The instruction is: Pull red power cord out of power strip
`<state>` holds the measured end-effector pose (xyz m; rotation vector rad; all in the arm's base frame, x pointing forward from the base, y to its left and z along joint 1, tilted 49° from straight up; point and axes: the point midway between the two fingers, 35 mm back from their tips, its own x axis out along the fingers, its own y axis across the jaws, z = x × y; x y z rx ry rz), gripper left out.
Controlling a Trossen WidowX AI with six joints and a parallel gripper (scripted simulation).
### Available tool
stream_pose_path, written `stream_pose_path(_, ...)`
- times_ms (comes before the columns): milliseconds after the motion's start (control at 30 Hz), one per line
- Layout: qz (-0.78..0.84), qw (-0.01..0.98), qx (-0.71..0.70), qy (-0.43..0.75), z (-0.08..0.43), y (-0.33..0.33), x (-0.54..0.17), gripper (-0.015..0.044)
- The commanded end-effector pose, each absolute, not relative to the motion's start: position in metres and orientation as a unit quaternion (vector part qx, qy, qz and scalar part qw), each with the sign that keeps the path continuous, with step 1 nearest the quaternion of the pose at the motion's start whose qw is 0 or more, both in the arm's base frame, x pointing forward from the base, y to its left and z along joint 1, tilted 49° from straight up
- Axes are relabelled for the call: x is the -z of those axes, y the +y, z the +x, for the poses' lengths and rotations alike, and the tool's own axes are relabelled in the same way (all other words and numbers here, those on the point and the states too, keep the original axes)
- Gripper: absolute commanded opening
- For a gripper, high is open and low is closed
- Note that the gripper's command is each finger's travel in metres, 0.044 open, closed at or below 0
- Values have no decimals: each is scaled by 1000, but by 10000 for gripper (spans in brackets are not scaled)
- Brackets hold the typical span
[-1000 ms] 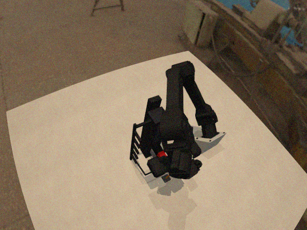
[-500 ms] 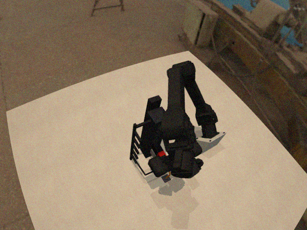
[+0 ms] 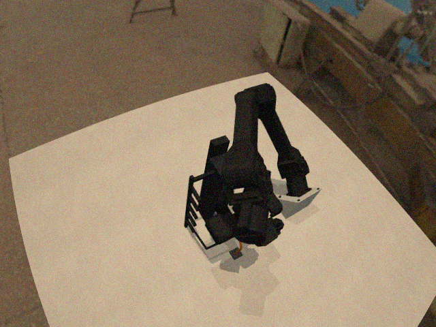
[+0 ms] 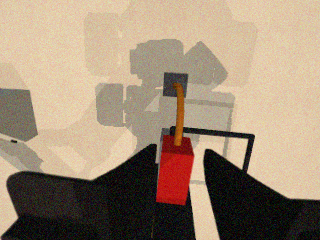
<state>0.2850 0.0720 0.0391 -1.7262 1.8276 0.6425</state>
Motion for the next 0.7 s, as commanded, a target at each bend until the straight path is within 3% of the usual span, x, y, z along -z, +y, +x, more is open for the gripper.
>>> stream_pose_path(0, -642, 263, -239, 679, 282, 65, -45, 160)
stream_pose_path(667, -643, 263, -239, 679, 280, 52, -54, 160)
